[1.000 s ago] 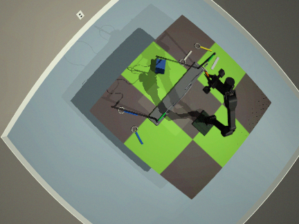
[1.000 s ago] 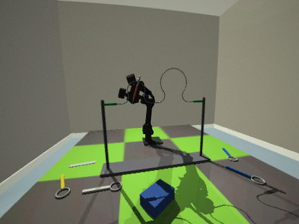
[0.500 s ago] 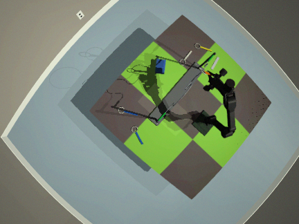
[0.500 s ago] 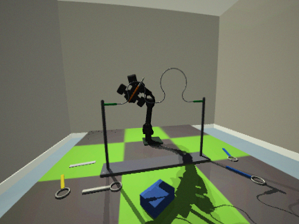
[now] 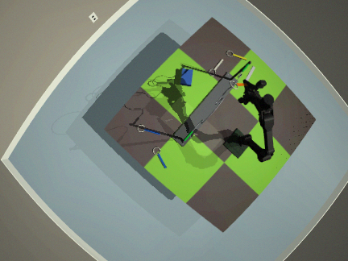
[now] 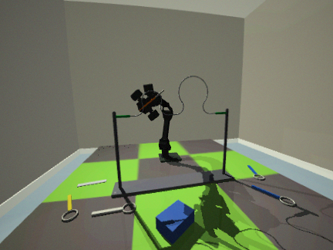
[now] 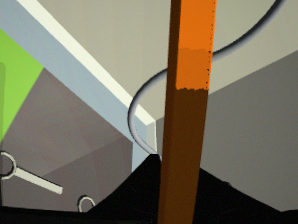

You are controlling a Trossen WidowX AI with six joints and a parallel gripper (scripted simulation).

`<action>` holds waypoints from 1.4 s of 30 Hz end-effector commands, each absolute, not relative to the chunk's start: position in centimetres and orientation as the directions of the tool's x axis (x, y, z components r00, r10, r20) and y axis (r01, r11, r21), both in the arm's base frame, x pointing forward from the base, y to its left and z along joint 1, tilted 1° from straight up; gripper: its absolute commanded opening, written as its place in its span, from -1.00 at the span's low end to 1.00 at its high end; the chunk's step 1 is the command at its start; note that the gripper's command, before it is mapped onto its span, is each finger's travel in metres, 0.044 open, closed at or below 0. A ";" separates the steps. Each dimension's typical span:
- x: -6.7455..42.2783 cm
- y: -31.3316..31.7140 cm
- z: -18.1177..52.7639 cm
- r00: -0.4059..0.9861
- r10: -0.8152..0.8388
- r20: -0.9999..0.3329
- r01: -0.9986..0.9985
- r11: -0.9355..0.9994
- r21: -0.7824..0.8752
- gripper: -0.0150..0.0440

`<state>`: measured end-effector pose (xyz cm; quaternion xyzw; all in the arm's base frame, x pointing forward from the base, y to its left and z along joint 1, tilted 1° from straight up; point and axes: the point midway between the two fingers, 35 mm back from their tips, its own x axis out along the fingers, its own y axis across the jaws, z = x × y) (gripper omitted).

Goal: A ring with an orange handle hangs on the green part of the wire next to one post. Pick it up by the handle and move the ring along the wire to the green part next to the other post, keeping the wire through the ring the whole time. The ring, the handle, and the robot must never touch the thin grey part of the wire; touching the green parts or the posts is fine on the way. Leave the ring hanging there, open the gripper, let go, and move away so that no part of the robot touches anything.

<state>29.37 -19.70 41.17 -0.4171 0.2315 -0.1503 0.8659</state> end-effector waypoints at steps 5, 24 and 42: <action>29.3 -20.3 41.6 0.841 -0.495 -0.221 0.057 0.485 -0.872 -1.00; 29.2 -21.1 43.9 0.837 -0.546 -0.040 0.032 0.122 -0.992 -1.00; 29.2 -21.2 45.0 0.836 -0.541 0.085 0.012 -0.137 -0.990 -1.00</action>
